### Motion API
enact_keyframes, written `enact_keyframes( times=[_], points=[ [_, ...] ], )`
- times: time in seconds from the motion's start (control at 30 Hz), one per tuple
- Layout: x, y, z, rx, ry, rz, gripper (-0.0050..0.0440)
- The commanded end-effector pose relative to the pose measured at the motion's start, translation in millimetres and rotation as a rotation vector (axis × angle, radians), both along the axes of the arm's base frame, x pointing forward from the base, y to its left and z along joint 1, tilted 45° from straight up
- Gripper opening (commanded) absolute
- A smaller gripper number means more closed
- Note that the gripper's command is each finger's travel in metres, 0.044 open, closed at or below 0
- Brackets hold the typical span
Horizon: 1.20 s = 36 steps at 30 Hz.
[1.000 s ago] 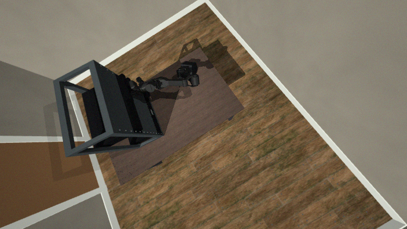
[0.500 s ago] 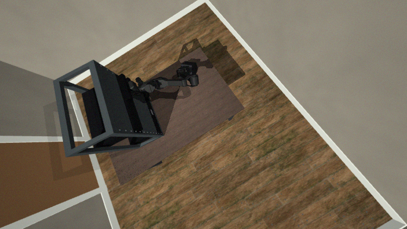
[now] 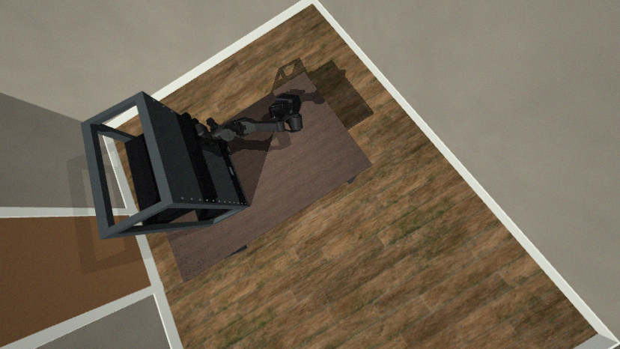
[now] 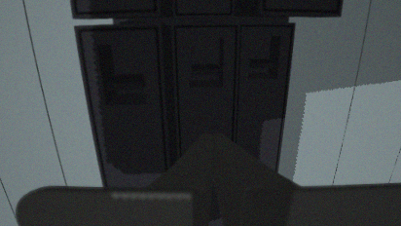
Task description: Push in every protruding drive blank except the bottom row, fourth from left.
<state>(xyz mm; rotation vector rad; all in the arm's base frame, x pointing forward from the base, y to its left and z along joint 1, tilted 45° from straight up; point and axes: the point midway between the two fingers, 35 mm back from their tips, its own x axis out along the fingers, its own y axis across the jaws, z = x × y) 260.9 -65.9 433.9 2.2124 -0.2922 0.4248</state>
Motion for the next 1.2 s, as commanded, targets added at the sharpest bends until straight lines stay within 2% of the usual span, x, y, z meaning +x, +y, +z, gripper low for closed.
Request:
enact_keyframes(
  times=[0.0,1.17],
  points=[
    [-4.9,1.5,15.0,-0.018,-0.036,-0.007,0.0],
    [-3.6,1.5,19.3,-0.018,-0.036,-0.007,0.0]
  ],
)
